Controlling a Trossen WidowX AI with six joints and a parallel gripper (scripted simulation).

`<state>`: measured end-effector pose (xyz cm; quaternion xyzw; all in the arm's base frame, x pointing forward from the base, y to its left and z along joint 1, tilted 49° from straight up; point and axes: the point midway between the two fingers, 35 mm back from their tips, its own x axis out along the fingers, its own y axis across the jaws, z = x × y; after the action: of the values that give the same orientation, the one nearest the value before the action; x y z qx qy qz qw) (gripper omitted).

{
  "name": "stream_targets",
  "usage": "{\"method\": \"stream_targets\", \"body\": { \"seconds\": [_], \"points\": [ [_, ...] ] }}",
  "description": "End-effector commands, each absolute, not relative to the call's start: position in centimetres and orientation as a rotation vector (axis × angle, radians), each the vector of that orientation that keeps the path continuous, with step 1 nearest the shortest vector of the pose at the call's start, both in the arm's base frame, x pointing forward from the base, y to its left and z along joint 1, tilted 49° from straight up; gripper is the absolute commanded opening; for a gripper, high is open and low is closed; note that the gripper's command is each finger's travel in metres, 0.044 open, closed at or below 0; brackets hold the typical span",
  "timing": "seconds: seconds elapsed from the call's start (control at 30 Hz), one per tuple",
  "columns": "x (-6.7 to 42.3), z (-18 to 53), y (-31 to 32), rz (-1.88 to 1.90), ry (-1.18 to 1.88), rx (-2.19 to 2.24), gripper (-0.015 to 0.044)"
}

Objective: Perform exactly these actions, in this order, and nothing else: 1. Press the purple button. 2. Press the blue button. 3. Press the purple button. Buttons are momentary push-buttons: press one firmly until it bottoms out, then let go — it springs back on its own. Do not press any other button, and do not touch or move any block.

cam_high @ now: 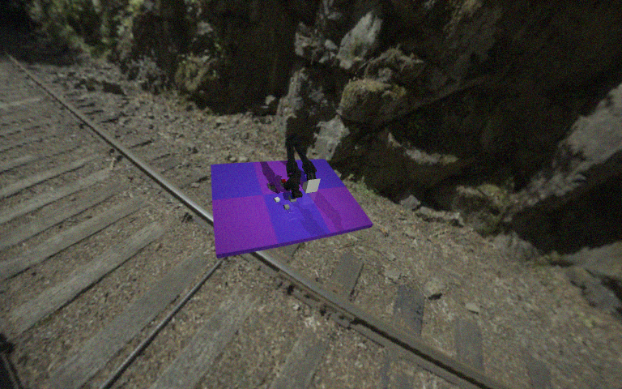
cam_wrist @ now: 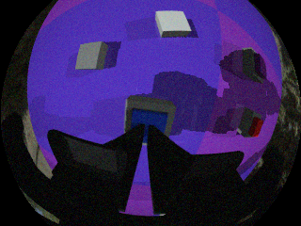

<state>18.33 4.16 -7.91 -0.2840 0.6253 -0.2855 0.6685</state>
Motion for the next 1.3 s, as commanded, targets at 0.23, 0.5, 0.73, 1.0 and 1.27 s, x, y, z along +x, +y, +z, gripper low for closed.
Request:
{"method": "stream_targets", "body": {
  "seconds": [0.23, 0.5, 0.73, 1.0, 1.27],
  "points": [
    [18.3, -7.9, 4.0, -0.642, 1.410, -0.652, 0.0020],
    [18.1, -5.9, 6.3, -0.641, 1.411, -0.650, 0.0020],
    [18.1, -5.1, 7.2, -0.640, 1.411, -0.651, 0.0020],
    [17.7, -1.6, 11.1, -0.640, 1.412, -0.650, 0.0020],
    [23.8, 2.9, 8.5, -0.608, 1.420, -0.635, 0.0020]
  ]
}}
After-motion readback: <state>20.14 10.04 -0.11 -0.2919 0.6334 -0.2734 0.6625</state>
